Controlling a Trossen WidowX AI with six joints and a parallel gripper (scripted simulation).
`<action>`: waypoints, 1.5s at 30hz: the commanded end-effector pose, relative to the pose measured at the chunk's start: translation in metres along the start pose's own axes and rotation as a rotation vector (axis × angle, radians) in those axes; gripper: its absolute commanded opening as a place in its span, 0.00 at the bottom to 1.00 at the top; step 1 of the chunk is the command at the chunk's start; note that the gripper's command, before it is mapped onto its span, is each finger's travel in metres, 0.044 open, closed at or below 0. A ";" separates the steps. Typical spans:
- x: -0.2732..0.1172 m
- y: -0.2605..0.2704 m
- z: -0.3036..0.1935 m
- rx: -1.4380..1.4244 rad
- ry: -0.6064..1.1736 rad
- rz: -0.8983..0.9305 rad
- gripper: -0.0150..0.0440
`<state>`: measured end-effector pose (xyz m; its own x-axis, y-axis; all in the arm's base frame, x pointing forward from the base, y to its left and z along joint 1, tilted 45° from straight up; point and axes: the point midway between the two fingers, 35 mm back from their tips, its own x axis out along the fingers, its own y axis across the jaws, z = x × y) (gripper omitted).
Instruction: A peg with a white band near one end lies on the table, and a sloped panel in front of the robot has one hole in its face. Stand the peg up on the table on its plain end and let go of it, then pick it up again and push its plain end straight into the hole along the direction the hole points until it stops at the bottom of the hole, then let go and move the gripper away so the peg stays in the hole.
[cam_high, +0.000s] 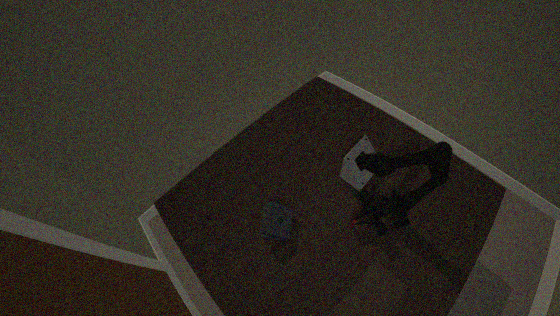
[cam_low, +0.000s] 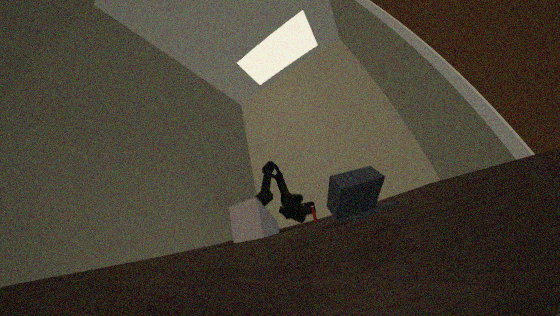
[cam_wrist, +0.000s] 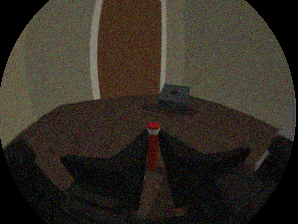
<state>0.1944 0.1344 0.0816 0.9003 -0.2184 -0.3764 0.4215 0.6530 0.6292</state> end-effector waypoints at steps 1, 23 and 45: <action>-0.001 0.000 -0.002 0.000 0.001 0.000 0.34; -0.002 0.000 -0.001 0.000 -0.016 0.004 0.47; -0.002 0.000 -0.001 0.000 -0.016 0.004 0.65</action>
<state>0.1927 0.1351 0.0815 0.9039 -0.2277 -0.3621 0.4174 0.6545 0.6304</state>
